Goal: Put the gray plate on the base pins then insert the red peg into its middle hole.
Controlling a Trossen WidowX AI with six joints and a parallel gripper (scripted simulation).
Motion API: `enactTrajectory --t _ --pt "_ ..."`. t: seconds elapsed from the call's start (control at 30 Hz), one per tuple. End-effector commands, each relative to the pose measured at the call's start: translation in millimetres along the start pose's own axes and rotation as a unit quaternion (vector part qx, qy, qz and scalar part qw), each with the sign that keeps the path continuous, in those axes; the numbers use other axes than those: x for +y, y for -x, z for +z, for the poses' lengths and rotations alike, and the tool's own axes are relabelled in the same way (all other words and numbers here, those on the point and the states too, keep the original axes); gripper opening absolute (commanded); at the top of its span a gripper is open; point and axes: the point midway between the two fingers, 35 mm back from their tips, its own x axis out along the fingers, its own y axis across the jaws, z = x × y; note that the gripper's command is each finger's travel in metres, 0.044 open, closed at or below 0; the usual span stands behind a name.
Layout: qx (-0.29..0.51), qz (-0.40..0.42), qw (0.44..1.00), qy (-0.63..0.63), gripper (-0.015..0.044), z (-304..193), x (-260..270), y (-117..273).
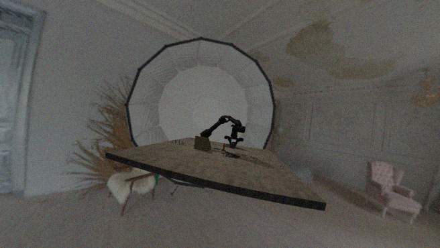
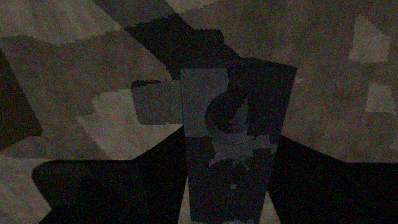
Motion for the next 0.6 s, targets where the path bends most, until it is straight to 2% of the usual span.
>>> enactTrajectory --t 0.0,0.27,0.57 --pt "0.000 0.002 1.000 -0.002 0.0000 -13 2 -9" --pt "0.000 0.002 1.000 -0.005 0.0000 -32 5 -21" --pt "0.000 0.002 1.000 -0.005 0.0000 -33 5 -22"
